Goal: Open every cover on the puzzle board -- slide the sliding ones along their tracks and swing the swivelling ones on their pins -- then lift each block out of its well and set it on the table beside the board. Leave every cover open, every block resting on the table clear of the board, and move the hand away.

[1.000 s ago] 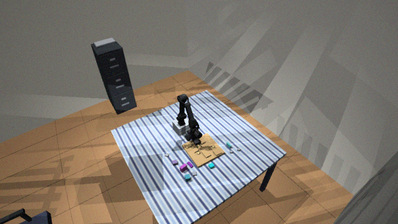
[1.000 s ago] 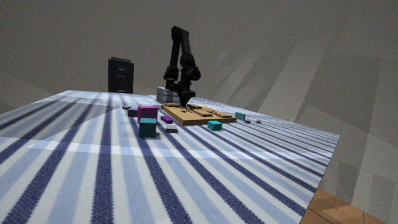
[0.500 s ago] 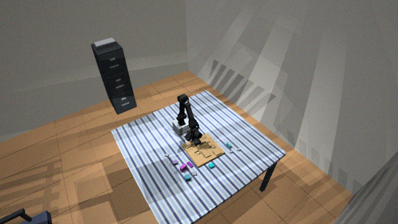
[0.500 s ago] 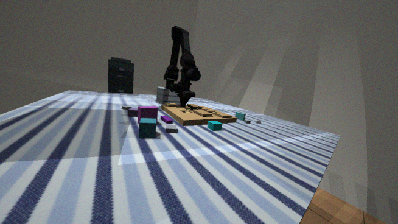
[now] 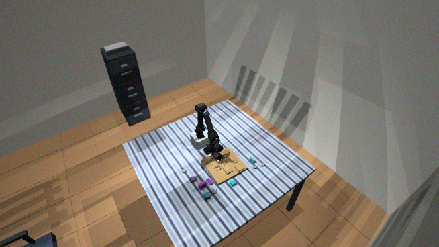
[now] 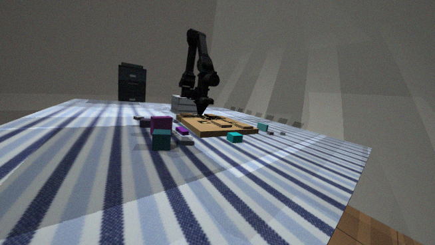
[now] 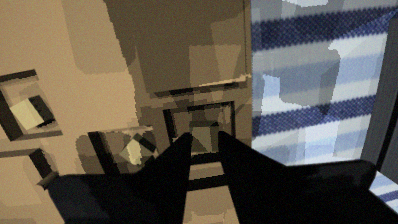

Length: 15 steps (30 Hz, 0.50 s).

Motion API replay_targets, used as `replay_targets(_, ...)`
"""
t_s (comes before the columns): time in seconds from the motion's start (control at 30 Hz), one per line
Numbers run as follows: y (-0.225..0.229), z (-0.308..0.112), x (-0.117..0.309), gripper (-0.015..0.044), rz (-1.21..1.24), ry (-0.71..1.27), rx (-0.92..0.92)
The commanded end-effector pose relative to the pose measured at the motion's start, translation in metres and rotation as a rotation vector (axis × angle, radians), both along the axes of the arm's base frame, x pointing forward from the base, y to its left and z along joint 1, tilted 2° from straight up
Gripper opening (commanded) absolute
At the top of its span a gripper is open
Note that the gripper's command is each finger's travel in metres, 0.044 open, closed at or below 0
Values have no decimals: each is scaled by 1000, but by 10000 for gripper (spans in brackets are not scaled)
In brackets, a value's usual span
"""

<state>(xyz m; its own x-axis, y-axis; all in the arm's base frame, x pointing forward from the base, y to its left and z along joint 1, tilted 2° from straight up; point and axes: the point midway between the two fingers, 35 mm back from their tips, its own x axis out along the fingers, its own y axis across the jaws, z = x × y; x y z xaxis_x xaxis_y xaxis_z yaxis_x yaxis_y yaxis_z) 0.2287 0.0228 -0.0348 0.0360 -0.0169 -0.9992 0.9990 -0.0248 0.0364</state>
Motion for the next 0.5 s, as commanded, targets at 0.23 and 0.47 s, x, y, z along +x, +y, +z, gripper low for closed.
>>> replay_targets(0.23,1,16,1,80,2,-5,3)
replay_targets(0.47,1,25,1,80,3,-6,4)
